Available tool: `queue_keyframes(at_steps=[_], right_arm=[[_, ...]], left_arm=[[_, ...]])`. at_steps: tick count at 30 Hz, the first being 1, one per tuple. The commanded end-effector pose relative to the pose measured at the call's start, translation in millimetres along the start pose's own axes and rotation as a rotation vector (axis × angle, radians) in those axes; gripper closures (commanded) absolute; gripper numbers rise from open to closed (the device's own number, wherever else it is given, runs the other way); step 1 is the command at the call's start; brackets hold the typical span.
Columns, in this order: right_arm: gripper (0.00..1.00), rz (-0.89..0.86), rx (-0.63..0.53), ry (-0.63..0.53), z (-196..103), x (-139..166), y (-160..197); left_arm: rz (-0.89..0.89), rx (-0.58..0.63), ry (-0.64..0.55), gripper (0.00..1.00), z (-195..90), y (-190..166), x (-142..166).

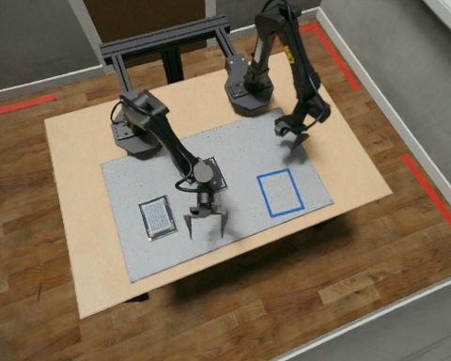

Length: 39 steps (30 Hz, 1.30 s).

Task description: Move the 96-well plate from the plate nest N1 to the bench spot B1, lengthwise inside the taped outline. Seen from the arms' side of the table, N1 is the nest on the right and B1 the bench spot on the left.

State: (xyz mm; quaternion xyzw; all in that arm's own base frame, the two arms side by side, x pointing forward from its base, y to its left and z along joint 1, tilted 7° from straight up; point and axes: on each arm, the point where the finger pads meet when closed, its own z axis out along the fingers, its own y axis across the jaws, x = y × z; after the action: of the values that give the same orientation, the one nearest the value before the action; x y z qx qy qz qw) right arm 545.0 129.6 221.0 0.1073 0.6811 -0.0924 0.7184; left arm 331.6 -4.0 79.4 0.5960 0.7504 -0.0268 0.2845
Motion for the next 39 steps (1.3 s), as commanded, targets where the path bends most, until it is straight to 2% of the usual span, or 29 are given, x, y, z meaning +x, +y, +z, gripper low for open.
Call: queue_keyframes(at_steps=[1,2,4,6,11,19,21,26,31,36,39], right_arm=[[0.0,0.006,-0.052,0.185,-15.9,18.5,-23.4],[0.0,0.002,-0.06,0.218,-22.2,22.8,-30.1],[0.0,0.002,-0.06,0.218,-22.2,22.8,-30.1],[0.0,-0.008,-0.079,0.296,-35.8,33.6,-43.9],[0.0,-0.02,-0.112,0.444,-65.2,51.0,-76.7],[0.0,-0.044,-0.175,0.655,-104.4,73.7,-120.0],[0.0,-0.044,-0.175,0.655,-104.4,73.7,-120.0],[0.0,-0.063,-0.224,0.822,-135.5,98.2,-149.3],[0.0,-0.061,-0.239,0.915,-150.2,105.6,-176.4],[0.0,-0.055,-0.23,0.964,-156.6,111.3,-194.4],[0.0,-0.053,-0.227,0.967,-156.7,111.7,-196.9]], left_arm=[[-0.07,-0.166,0.063,0.0,5.2,24.0,-30.1],[-0.069,-0.182,0.058,0.0,8.2,23.9,-41.4],[-0.069,-0.182,0.058,0.0,8.2,23.9,-41.4],[-0.054,-0.212,0.029,0.0,16.5,19.6,-75.7],[-0.07,-0.286,-0.05,0.0,22.4,7.9,-134.2],[-0.108,-0.335,-0.262,0.0,18.1,-40.3,-234.2],[-0.108,-0.335,-0.262,0.0,18.1,-40.3,-234.2],[-0.199,-0.338,-0.44,0.0,0.4,-78.7,-290.7],[-0.271,-0.285,-0.597,0.0,-21.4,-123.4,-331.1],[-0.309,-0.228,-0.687,0.0,-37.2,-155.6,-351.0],[-0.312,-0.218,-0.698,0.0,-39.4,-160.6,-353.4]])
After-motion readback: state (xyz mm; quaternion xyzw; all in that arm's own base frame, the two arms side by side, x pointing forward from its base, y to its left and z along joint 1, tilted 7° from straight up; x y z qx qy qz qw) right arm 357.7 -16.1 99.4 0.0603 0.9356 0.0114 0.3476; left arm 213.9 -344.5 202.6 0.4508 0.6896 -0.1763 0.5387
